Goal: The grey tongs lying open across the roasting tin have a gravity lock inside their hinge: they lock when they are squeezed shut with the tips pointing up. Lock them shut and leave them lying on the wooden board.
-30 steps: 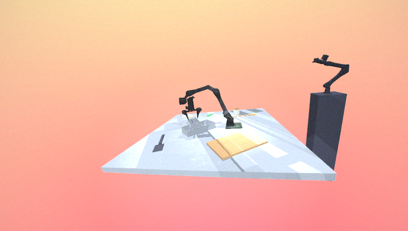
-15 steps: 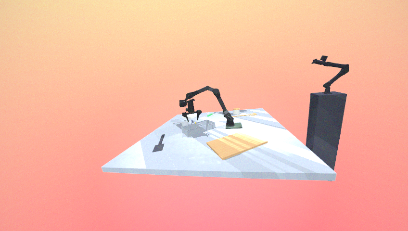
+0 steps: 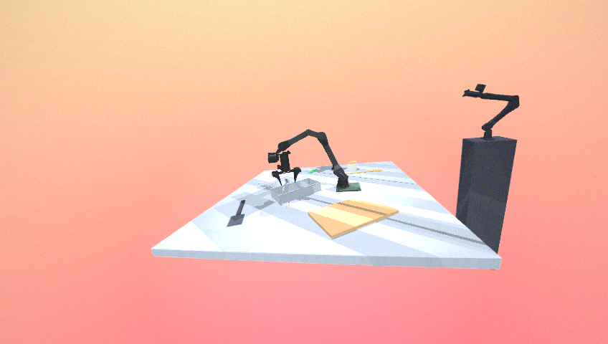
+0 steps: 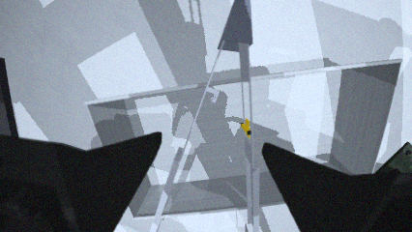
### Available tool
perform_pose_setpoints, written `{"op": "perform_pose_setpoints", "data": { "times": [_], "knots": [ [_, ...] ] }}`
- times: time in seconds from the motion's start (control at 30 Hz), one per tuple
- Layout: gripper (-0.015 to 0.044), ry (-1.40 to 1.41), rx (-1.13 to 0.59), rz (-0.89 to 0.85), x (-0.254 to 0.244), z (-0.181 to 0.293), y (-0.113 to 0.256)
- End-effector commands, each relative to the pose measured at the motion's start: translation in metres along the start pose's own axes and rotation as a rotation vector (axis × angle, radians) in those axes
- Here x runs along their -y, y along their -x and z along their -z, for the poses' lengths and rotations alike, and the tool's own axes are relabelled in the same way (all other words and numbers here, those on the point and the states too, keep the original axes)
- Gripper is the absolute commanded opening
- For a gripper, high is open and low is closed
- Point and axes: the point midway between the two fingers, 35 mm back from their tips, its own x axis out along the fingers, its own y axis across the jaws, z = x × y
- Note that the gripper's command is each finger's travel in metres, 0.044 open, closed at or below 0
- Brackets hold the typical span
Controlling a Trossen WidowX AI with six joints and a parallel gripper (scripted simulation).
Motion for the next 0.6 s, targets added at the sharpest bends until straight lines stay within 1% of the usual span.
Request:
{"op": "perform_pose_setpoints", "data": {
  "times": [0.0, 0.57],
  "knots": [
    [0.0440, 0.004, -0.005, 0.002, 0.000, 0.001, -0.008],
    [0.0440, 0.004, -0.005, 0.003, 0.003, 0.001, -0.035]
  ]
}}
